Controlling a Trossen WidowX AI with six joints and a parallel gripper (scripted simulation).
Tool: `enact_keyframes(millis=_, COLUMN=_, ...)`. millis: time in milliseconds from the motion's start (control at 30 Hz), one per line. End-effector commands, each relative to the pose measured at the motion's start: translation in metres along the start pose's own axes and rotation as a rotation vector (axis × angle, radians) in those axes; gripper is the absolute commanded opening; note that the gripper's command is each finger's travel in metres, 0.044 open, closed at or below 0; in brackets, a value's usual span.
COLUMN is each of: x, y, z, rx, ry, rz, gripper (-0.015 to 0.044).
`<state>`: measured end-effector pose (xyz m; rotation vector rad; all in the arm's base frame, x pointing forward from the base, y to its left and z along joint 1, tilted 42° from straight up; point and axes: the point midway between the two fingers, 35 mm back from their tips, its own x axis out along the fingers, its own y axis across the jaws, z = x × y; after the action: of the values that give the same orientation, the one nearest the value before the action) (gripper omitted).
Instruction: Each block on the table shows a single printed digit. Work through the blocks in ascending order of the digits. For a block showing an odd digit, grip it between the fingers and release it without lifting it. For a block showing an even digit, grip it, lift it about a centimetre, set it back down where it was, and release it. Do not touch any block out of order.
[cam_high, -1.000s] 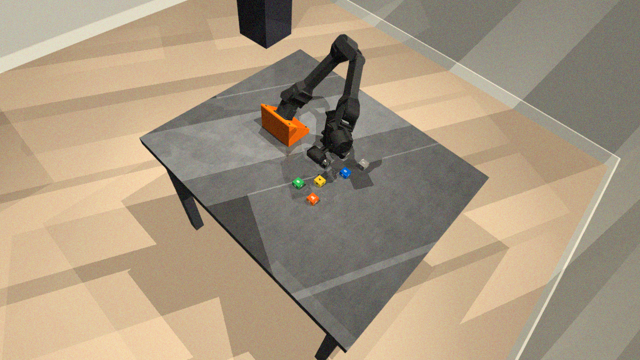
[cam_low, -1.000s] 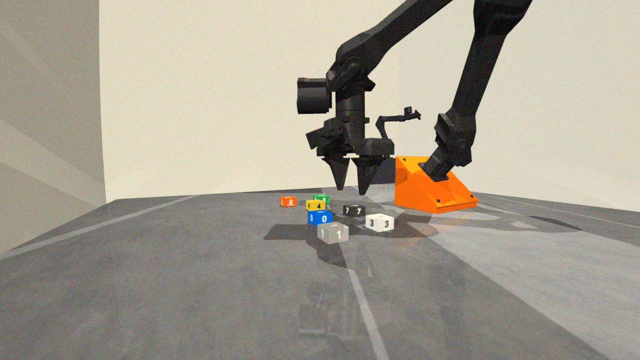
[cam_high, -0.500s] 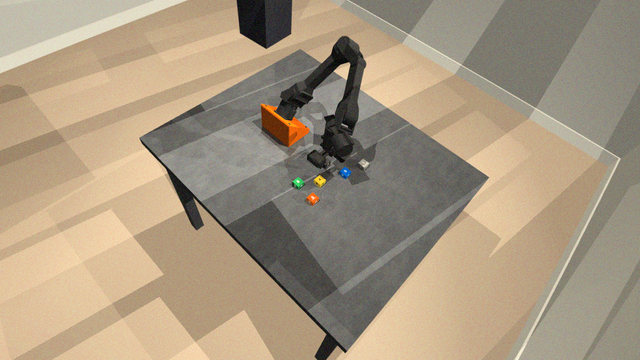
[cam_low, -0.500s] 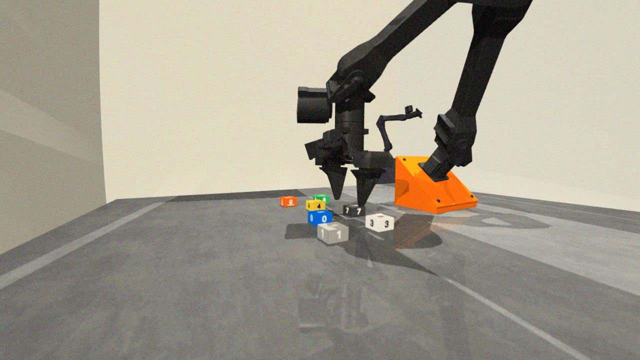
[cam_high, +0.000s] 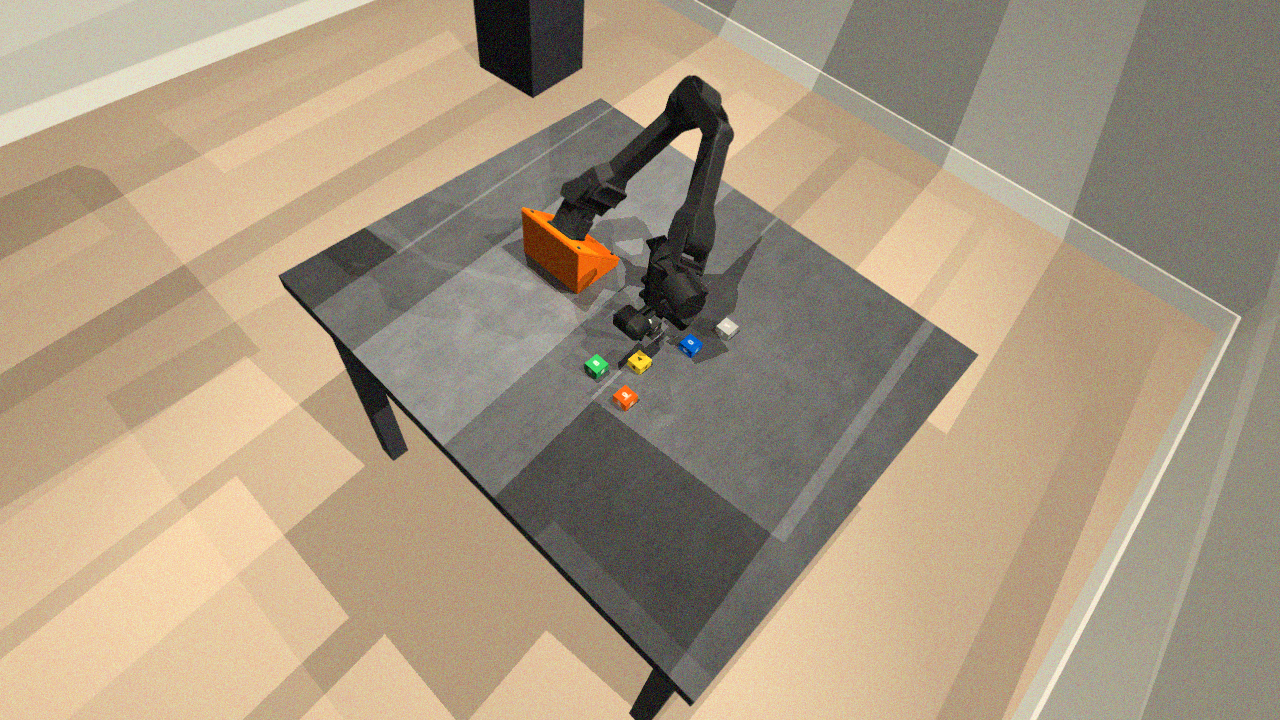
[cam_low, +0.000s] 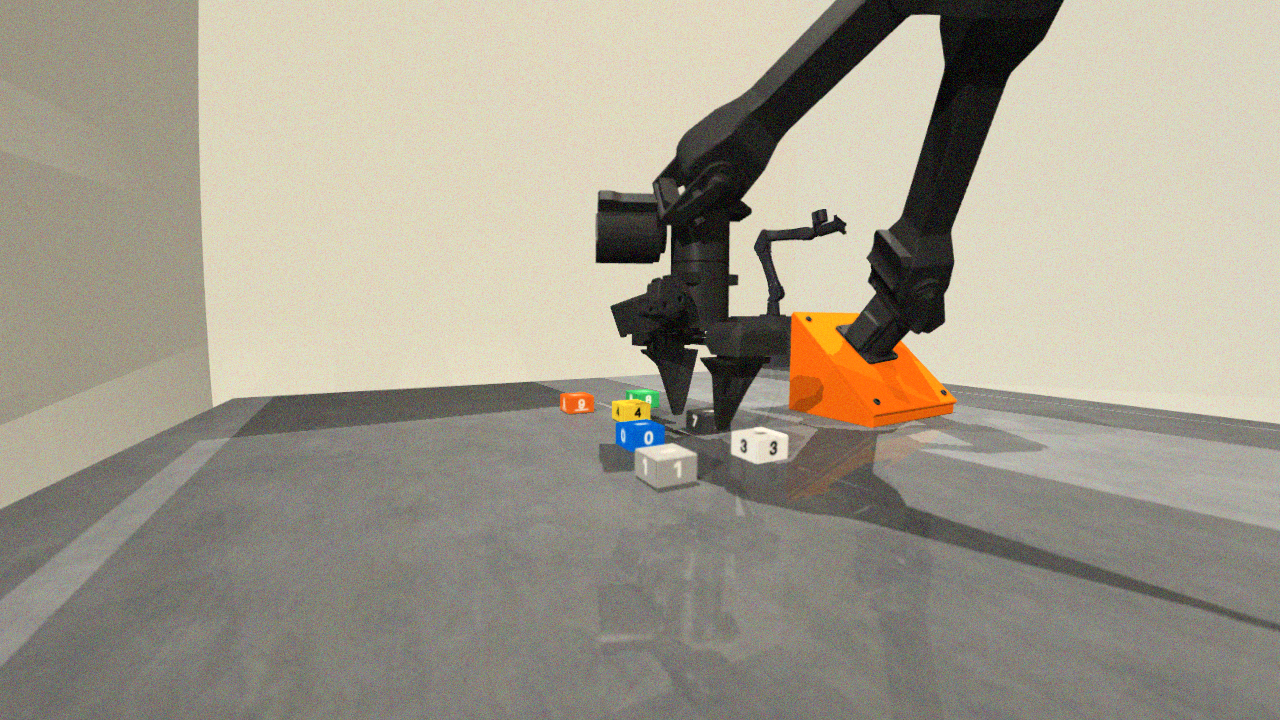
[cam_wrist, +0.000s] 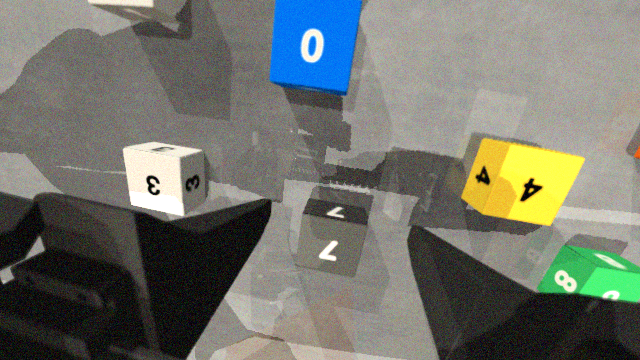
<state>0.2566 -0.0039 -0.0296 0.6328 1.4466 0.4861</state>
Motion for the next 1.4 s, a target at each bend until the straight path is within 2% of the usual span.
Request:
enact_keyframes(millis=0, x=0.0007, y=0.0003, z=0.0, rx=0.004, ry=-0.002, rz=0.003, gripper=0.0216)
enact_keyframes(millis=133, x=0.0007, y=0.0003, z=0.0, rx=0.004, ry=-0.002, rz=0.003, gripper=0.012)
enact_keyframes(millis=1367, x=0.0007, y=0.0003, z=0.0, rx=0.004, ry=-0.002, rz=0.003, gripper=0.012)
